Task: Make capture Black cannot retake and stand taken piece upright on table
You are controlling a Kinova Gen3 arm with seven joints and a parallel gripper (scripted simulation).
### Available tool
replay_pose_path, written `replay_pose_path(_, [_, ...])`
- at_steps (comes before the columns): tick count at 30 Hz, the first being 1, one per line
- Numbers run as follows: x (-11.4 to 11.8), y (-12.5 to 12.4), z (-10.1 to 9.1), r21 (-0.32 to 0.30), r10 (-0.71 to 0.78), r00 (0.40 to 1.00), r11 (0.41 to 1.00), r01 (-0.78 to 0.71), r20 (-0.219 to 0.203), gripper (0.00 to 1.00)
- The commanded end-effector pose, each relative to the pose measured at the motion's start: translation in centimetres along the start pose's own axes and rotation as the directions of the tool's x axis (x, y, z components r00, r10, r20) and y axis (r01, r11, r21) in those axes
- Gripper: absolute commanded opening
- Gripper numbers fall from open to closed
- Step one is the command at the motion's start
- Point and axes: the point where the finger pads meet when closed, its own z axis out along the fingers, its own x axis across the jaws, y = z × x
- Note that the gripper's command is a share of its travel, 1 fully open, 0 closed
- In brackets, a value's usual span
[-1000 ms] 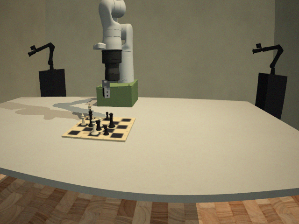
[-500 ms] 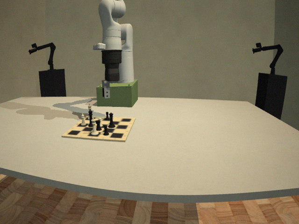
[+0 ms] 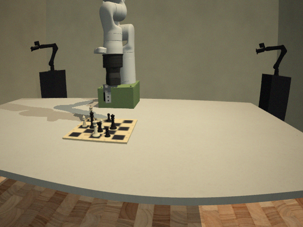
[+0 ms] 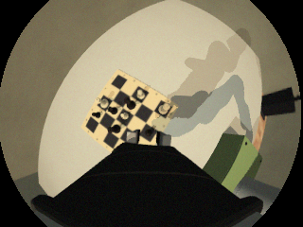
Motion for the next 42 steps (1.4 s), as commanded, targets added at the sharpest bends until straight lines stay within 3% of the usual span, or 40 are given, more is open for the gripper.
replay_pose_path(1, [0.1, 0.2, 0.5, -0.002, -0.006, 1.000, 1.000, 0.006, -0.005, 0.68])
replay_pose_path(23, [0.1, 0.2, 3.3, -0.002, -0.006, 1.000, 1.000, 0.006, -0.005, 0.68])
replay_pose_path(42, [0.1, 0.2, 3.8, -0.002, -0.006, 1.000, 1.000, 0.006, -0.005, 0.68])
